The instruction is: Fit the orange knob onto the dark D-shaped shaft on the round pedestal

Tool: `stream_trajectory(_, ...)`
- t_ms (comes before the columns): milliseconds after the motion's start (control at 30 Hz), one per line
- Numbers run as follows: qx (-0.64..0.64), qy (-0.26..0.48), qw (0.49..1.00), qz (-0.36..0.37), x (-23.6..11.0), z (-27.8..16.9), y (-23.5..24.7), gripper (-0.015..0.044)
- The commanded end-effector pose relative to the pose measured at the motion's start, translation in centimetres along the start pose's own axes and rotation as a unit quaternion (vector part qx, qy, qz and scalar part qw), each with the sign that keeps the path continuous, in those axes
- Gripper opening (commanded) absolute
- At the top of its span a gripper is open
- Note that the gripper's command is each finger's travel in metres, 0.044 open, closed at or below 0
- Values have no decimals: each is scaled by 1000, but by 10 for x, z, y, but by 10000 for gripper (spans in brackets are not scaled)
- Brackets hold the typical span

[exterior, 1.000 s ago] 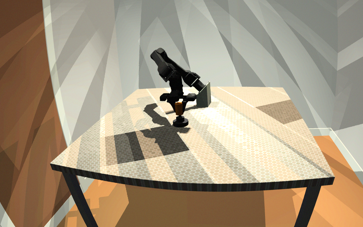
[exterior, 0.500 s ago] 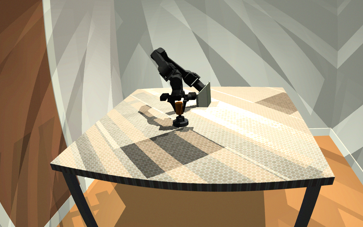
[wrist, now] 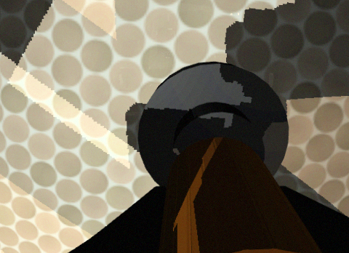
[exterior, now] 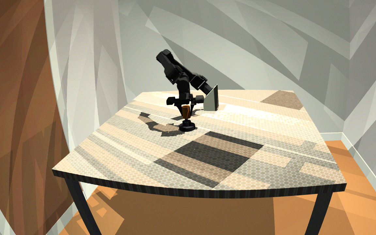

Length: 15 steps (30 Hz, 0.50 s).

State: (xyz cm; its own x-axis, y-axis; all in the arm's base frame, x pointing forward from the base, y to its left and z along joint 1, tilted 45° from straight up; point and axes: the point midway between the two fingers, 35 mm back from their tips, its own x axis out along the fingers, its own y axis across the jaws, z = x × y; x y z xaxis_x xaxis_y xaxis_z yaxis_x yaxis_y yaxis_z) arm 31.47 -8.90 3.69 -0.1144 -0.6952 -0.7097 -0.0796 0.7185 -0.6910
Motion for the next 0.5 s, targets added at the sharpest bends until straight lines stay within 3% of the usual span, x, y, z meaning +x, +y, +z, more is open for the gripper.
stream_trajectory(0, -1, -3, 1000, 0, -2, 3, 0, 0)
stream_trajectory(467, -1, -4, 1000, 0, 1, 5, -4, 0)
